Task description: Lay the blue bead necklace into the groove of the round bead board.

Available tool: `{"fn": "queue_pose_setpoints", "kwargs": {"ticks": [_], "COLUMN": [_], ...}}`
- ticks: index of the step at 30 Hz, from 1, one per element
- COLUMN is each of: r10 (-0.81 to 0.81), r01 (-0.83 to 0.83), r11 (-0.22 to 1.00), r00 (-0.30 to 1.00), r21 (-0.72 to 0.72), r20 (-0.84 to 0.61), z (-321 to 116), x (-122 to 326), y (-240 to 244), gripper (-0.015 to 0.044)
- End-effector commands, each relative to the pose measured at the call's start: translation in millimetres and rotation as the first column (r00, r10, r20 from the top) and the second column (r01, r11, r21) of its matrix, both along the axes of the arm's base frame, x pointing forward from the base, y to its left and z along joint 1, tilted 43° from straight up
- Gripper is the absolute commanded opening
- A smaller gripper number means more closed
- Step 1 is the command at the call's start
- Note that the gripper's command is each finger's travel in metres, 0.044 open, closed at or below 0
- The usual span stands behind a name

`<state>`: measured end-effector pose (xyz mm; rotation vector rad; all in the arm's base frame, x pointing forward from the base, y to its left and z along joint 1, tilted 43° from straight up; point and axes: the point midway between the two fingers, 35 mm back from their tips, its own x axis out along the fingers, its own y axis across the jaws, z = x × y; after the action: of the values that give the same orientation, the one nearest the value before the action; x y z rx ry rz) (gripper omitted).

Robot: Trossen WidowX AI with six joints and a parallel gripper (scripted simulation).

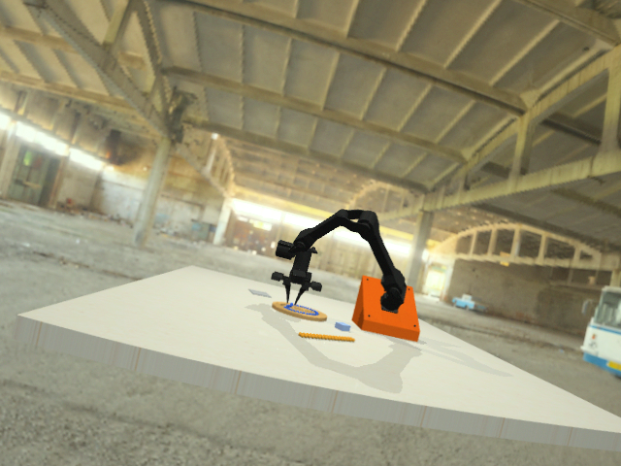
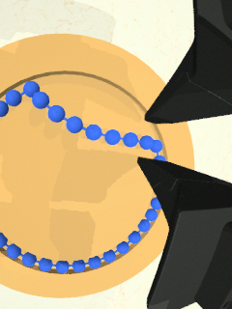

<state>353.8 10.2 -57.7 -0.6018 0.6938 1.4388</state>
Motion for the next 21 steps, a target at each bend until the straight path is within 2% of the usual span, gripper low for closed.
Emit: {"fn": "queue_pose_setpoints", "kwargs": {"ticks": [1,6,21], "r10": [-0.001,0.0,0.0], "r01": [0.001,0.0,0.0], "r11": [1.0,1.0,1.0], "r00": [1.0,1.0,1.0], "r21": [0.006,0.0,0.0], "r20": [-0.009,-0.001,-0.001], "z": [-1.8,-0.3,-0.3], "x": [-1.8,-0.3,-0.3], "y": [2.1,0.2,0.2], "gripper": [0.012,0.0,0.0]}}
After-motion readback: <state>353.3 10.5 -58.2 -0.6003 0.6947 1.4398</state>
